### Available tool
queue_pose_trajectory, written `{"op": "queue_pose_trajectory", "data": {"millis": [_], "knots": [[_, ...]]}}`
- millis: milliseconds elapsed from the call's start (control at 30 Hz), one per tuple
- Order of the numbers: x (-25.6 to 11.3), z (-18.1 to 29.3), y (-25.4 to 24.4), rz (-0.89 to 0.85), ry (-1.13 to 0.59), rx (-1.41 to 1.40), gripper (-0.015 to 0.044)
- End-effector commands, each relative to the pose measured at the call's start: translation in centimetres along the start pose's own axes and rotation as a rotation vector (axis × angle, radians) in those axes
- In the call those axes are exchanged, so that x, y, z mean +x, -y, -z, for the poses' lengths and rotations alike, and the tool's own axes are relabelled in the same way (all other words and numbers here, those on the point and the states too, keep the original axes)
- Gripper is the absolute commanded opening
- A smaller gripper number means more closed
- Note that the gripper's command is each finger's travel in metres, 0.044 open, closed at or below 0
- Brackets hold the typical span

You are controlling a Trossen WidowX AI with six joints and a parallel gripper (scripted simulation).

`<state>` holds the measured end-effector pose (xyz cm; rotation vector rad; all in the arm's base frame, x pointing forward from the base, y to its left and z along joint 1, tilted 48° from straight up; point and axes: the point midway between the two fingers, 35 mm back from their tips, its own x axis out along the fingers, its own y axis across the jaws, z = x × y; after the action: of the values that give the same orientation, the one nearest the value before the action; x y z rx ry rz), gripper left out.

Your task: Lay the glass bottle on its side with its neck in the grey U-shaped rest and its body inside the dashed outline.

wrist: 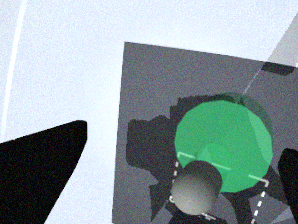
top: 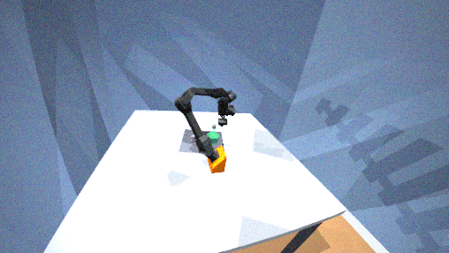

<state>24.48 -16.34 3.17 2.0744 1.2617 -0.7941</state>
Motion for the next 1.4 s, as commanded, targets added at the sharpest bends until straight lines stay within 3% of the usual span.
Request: {"op": "queue_pose_trajectory", "data": {"millis": [0,267,1367], "knots": [[0.6,0.3,0.1,0.045,-0.091,0.001,0.0440],[3.9,0.6,0.3,0.410,-0.091,-0.020,0.0440],[3.5,4.7,0.3,0.411,-0.094,-0.020,0.0440]]}}
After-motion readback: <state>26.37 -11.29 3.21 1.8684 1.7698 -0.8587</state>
